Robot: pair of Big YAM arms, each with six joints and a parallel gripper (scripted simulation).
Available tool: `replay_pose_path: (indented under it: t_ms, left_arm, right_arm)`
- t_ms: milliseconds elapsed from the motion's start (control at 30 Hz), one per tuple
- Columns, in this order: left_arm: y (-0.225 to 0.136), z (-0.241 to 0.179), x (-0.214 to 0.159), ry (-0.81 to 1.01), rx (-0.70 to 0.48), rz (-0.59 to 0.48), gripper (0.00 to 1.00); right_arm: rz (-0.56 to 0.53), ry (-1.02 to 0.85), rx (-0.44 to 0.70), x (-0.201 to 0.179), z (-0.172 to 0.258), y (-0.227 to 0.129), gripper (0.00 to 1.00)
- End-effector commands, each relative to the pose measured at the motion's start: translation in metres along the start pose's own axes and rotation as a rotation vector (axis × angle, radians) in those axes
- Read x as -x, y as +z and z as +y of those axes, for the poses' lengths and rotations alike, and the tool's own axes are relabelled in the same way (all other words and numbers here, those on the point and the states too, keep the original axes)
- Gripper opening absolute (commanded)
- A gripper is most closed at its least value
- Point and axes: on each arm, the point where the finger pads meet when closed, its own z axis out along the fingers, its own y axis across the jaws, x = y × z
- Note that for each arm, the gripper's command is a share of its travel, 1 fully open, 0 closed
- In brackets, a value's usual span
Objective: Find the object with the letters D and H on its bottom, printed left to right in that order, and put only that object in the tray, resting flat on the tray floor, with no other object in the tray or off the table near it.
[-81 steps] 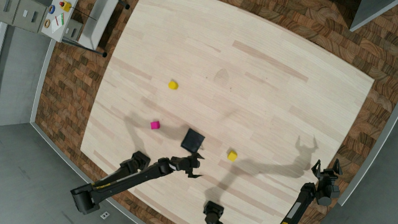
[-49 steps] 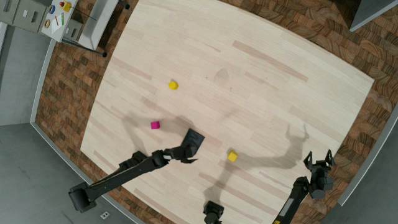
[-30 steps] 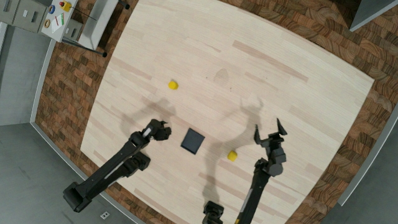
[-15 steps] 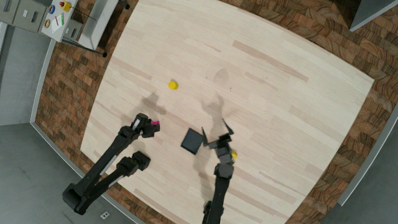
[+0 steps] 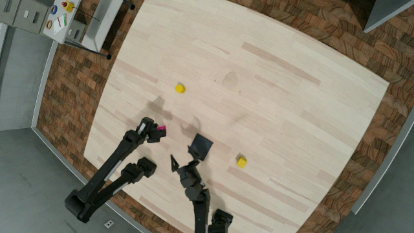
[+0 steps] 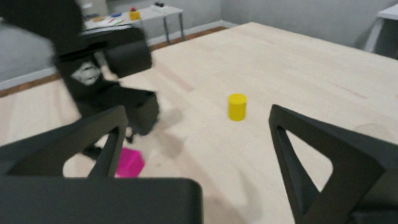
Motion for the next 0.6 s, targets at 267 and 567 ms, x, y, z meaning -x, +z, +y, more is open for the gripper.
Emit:
replay_pose_path:
  t_ms: [267, 567]
  left_arm:
    - [0.019, 0.01, 0.005, 0.011, 0.014, -0.011, 0.7]
    - [0.032, 0.01, 0.005, 0.011, 0.014, -0.011, 0.68]
  right_arm:
    - [0.206, -0.094, 0.103, -0.07, 0.133, -0.06, 1.0]
    - [0.23, -0.069, 0.091, -0.09, 0.133, -0.061, 1.0]
